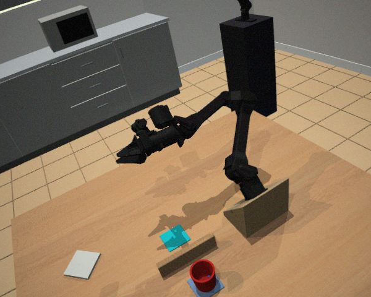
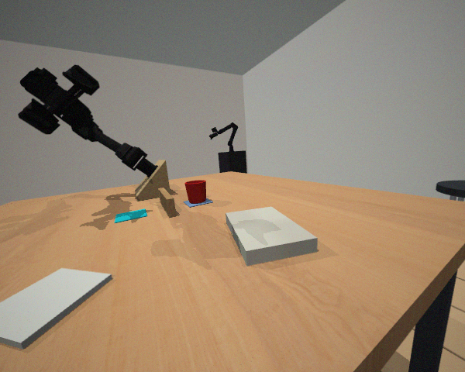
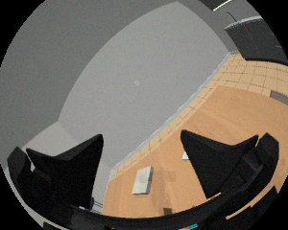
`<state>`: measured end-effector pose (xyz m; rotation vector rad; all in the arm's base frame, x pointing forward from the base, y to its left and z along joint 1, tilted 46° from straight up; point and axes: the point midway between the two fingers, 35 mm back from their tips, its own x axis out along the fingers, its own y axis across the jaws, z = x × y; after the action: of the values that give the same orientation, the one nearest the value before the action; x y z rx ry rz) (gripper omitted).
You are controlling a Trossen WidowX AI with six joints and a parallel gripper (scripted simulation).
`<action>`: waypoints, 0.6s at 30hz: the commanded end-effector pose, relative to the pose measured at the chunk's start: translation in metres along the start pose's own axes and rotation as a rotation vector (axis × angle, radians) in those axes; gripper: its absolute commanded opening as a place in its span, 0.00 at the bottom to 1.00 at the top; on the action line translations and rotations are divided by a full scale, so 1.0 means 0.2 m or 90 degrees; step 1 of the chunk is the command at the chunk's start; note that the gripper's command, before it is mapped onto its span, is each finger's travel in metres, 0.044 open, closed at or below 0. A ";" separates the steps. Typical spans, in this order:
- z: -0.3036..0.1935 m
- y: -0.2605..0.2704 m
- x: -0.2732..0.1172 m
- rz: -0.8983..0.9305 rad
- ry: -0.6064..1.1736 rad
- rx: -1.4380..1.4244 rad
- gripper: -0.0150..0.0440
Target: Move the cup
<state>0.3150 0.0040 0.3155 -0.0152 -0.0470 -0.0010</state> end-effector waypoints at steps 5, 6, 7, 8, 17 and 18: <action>-0.18 0.07 0.09 0.011 0.094 0.065 0.71; -0.26 0.10 0.12 0.013 0.136 0.092 0.67; -0.34 0.14 0.15 0.012 0.181 0.118 0.62; -0.42 0.17 0.17 0.010 0.220 0.139 0.58; -1.08 0.34 0.15 -0.212 0.563 0.311 0.50; -1.15 0.35 0.13 -0.250 0.593 0.318 0.50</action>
<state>0.3596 0.0658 0.1172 0.4612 0.7738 -0.2541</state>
